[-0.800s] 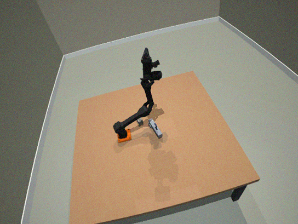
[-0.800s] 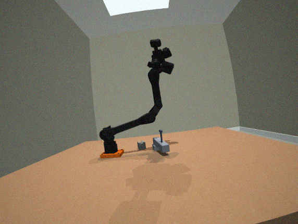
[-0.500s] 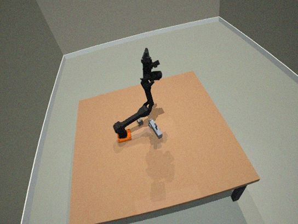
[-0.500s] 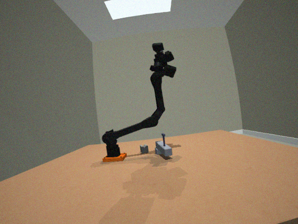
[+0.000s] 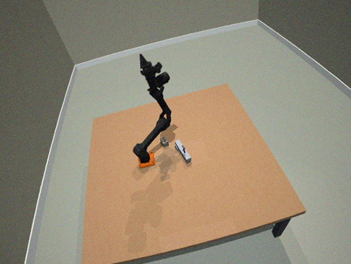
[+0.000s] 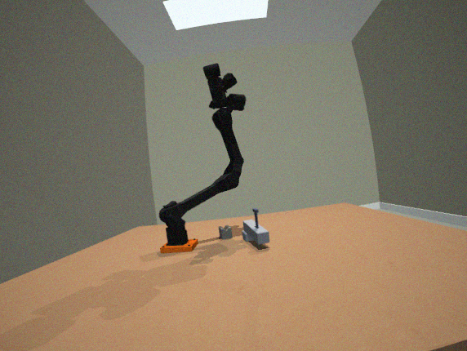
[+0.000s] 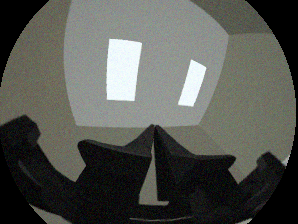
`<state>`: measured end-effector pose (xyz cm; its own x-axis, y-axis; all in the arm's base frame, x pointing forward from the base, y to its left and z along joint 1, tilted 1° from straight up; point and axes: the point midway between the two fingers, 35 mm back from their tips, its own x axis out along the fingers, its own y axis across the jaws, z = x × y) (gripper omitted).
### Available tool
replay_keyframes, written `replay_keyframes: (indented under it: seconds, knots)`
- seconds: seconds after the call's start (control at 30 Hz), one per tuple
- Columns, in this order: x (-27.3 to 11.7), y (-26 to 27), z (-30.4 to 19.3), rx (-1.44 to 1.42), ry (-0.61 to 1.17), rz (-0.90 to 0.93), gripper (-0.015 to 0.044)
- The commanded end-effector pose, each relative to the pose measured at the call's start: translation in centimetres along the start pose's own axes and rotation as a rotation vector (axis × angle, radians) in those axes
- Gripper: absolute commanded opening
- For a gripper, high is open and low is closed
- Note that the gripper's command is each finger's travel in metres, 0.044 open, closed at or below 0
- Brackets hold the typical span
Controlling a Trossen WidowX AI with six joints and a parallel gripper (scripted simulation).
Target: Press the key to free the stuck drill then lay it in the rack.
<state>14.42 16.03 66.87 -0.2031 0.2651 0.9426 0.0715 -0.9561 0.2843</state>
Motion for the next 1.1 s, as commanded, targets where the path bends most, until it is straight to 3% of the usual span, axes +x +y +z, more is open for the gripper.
replay_keyframes:
  seconds: [0.0,0.3,0.57,0.8,1.07]
  knots:
    - [1.4,2.6,-6.4,0.075,0.144,0.132,0.0000]
    - [1.0,10.1,-17.2,0.231,0.415,0.423,0.0000]
    - [-4.2,19.9,-23.0,0.393,0.629,0.765,0.0000]
    - [-11.6,28.1,-23.6,0.515,0.768,1.108,0.0000]
    - [-22.3,34.7,-19.2,0.616,0.846,1.569,0.0000]
